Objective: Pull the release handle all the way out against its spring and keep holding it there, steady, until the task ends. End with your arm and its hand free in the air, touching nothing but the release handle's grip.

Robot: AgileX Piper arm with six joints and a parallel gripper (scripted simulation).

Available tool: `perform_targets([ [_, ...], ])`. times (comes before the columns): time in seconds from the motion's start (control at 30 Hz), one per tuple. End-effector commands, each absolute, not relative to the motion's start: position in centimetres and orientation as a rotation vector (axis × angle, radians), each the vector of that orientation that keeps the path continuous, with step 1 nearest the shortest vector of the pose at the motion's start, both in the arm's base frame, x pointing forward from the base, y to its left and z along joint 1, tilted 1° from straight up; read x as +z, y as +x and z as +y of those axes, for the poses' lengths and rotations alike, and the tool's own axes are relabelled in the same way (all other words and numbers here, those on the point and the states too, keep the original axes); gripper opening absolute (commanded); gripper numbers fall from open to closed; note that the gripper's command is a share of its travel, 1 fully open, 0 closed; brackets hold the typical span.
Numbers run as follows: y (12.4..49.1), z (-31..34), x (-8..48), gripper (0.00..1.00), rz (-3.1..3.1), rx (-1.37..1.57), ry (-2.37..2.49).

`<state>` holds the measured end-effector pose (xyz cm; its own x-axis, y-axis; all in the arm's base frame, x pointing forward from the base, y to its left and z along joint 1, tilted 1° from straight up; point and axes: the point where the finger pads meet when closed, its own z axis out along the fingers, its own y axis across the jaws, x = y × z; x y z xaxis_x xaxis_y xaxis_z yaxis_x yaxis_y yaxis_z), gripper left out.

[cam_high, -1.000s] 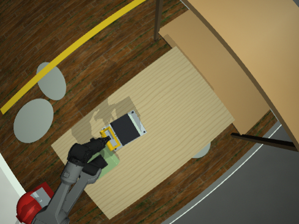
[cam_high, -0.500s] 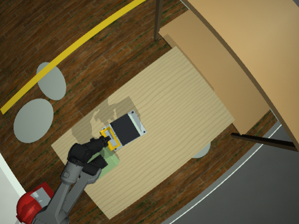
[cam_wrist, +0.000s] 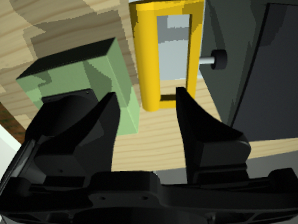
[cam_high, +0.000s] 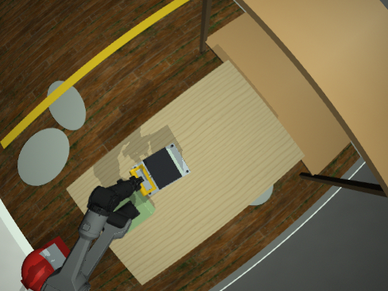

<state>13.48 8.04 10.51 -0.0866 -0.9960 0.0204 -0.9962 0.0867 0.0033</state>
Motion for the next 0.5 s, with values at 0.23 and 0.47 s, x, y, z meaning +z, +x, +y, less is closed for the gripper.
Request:
perform_targets([
  [0.23, 13.51, 8.05, 10.45, 0.67, -2.306, 0.016, 2.109],
  [0.47, 13.46, 8.03, 10.09, 0.67, -2.325, 0.003, 2.092],
])
